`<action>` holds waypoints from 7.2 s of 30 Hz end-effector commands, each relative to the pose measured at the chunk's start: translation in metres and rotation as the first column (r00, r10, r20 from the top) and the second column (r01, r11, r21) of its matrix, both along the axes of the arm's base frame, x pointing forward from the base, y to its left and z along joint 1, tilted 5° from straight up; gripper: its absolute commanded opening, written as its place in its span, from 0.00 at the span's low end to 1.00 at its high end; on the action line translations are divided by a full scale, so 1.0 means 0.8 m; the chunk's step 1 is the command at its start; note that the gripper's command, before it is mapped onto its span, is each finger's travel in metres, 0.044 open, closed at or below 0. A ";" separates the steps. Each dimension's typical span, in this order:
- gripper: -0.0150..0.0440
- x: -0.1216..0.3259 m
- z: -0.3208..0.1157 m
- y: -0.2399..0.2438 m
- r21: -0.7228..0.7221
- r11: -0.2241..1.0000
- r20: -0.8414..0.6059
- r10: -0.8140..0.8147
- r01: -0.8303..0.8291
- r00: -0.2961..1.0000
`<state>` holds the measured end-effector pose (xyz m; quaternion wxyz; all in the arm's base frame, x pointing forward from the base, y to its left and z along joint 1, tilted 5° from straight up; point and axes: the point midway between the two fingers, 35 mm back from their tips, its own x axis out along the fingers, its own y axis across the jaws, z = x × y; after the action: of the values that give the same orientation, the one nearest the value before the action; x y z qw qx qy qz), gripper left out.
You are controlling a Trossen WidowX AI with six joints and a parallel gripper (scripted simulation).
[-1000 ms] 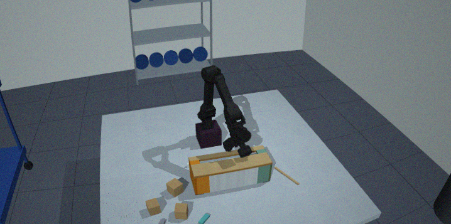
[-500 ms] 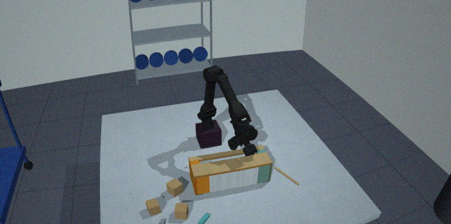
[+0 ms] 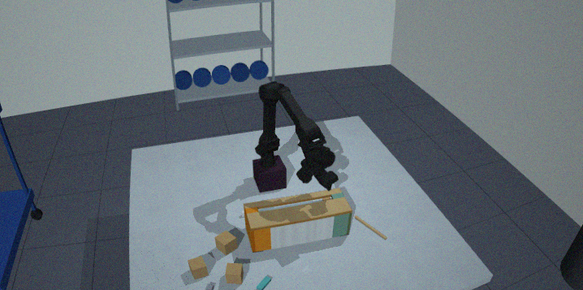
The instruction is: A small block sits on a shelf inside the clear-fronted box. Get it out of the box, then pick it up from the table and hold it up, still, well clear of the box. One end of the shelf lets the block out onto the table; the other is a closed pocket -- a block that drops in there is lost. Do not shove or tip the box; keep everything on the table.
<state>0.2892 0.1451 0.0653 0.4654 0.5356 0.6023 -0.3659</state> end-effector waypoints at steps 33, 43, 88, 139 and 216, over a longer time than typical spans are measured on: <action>0.74 -0.039 0.006 0.041 -0.382 -0.913 -0.203 0.236 -0.146 -0.950; 0.74 -0.046 0.009 0.049 -0.202 -0.885 -0.258 -0.365 0.419 -0.895; 0.74 -0.063 -0.102 0.057 0.058 -0.202 -0.042 -0.979 0.978 -0.200; 0.47 -0.068 -0.178 0.054 0.058 -0.202 -0.042 -0.979 0.978 -0.200; 0.25 -0.072 0.029 -0.015 0.131 0.350 -0.078 -0.929 0.928 0.362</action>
<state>0.2321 0.1328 0.0882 0.1372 0.8184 0.2153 -0.5148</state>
